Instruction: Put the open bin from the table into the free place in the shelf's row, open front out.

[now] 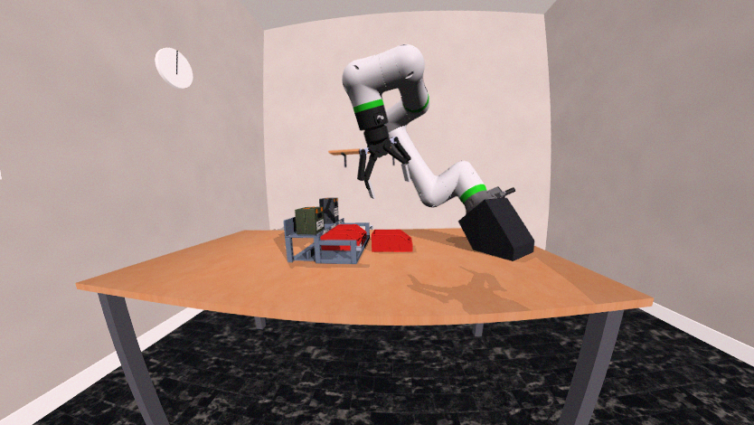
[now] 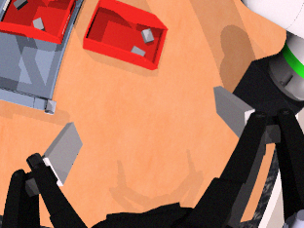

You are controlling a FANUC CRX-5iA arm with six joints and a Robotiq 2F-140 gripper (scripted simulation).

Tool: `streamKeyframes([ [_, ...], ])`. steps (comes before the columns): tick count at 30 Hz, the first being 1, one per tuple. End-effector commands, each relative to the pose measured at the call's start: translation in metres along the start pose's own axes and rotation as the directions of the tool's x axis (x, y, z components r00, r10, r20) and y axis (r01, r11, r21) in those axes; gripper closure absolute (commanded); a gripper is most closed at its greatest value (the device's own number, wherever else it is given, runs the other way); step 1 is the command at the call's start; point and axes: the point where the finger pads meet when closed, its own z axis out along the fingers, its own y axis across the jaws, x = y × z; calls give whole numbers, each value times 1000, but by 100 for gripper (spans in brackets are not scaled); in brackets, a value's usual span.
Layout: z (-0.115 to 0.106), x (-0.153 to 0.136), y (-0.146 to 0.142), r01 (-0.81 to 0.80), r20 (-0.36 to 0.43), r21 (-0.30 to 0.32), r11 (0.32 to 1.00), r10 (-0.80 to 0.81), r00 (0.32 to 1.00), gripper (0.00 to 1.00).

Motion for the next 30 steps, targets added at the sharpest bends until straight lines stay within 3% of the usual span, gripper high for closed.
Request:
streamKeyframes([
  [1,0,0,0,0,0,0,1000,0,1000,0],
  [30,4,12,2,49,13,18,999,-49,999,0],
])
